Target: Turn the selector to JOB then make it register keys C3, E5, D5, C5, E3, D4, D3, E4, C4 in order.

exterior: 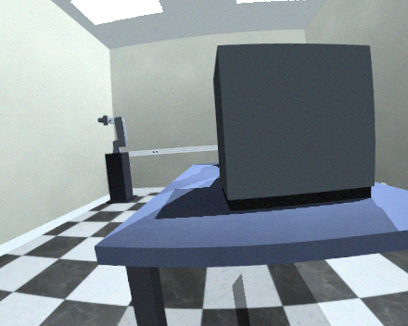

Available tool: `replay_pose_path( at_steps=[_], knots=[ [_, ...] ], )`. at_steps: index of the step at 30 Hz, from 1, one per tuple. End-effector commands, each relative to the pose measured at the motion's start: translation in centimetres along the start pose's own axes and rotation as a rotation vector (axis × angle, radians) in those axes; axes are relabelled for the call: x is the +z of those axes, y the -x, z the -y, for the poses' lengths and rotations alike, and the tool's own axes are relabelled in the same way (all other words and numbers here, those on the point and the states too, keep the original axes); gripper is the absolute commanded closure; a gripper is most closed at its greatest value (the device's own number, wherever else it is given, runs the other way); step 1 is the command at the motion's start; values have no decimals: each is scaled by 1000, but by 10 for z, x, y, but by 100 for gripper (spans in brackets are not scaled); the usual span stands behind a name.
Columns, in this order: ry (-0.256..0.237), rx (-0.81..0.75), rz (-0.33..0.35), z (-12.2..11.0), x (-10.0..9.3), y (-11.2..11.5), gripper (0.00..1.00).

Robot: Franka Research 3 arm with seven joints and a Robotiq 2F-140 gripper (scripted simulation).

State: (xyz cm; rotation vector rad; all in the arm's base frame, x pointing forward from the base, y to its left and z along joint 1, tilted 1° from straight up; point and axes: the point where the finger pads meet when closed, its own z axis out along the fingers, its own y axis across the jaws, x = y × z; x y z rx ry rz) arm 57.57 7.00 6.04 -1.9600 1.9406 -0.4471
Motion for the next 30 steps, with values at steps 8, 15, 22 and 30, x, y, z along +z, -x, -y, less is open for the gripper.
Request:
replay_pose_path(
  at_steps=[8,15,22,30],
  knots=[
    [-5,-5,-2,2,0,-1,90],
    [-5,-5,-2,2,0,-1,90],
    [-5,-4,-2,2,-4,-1,90],
    [-5,-4,-2,2,-15,-1,90]
  ],
)
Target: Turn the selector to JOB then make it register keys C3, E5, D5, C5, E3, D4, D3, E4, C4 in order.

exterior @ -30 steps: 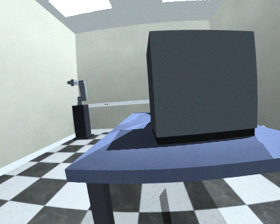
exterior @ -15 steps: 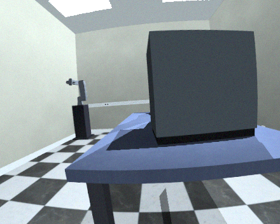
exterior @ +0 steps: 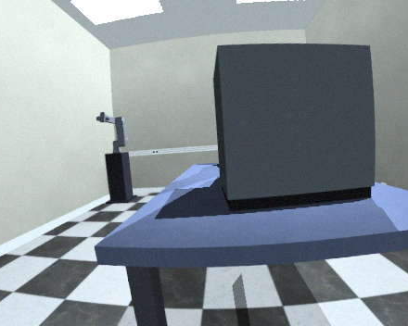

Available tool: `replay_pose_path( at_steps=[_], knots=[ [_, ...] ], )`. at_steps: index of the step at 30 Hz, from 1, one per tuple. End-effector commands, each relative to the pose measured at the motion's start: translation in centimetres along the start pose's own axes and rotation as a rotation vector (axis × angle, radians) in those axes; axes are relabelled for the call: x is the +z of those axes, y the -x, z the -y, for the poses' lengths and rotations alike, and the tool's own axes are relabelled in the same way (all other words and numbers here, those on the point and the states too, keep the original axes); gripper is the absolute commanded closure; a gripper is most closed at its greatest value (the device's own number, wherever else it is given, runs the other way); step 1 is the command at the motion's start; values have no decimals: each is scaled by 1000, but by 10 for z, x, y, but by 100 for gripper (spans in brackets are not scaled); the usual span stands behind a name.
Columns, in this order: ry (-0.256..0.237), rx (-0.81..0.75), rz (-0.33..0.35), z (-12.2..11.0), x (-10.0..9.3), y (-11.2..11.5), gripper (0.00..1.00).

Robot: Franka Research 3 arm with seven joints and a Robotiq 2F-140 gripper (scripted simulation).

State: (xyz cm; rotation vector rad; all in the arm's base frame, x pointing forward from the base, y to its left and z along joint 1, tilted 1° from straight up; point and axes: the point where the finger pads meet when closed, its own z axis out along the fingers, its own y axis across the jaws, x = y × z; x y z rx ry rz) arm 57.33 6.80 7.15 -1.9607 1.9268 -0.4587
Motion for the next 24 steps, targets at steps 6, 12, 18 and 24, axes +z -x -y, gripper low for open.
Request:
replay_pose_path(
  at_steps=[6,12,18,24],
  knots=[
    [6,3,-2,-1,-11,1,90],
    [6,3,-2,-1,-19,1,90],
    [6,3,-2,-1,-22,1,90],
    [6,3,-2,-1,-22,1,90]
  ],
)
